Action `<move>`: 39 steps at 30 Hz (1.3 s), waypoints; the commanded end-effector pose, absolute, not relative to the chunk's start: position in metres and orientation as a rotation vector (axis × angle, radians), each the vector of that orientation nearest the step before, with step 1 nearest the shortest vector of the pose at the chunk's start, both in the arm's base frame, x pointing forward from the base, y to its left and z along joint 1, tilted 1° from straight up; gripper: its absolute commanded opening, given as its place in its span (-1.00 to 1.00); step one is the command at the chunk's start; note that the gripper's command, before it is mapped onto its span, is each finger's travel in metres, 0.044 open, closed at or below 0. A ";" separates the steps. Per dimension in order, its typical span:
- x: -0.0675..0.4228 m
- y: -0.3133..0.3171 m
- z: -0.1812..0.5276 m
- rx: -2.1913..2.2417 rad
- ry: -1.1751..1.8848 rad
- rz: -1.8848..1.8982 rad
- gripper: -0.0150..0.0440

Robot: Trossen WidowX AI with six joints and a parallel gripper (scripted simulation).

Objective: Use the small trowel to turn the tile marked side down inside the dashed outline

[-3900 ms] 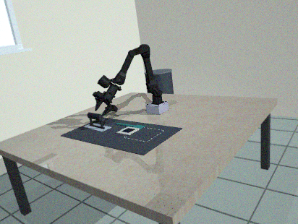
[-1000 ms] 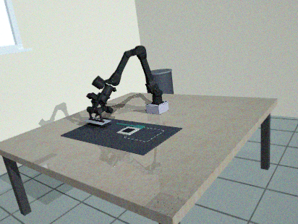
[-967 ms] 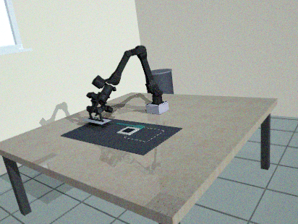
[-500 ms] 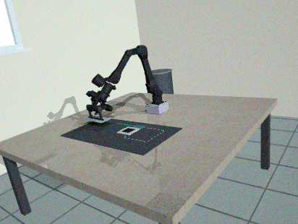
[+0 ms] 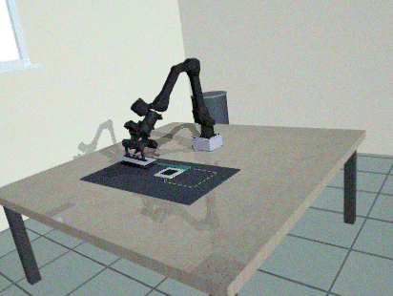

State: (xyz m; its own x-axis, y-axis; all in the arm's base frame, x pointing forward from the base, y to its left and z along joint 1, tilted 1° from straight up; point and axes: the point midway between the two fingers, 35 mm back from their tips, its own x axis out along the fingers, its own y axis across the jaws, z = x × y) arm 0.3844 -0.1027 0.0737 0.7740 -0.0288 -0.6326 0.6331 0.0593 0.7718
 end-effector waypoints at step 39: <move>0.375 -0.068 0.034 1.387 0.515 -0.505 -0.49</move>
State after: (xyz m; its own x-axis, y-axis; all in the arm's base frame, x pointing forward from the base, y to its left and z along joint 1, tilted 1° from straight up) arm 0.3738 -0.0676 0.0338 0.7819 -0.0289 -0.6227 0.6216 0.1124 0.7753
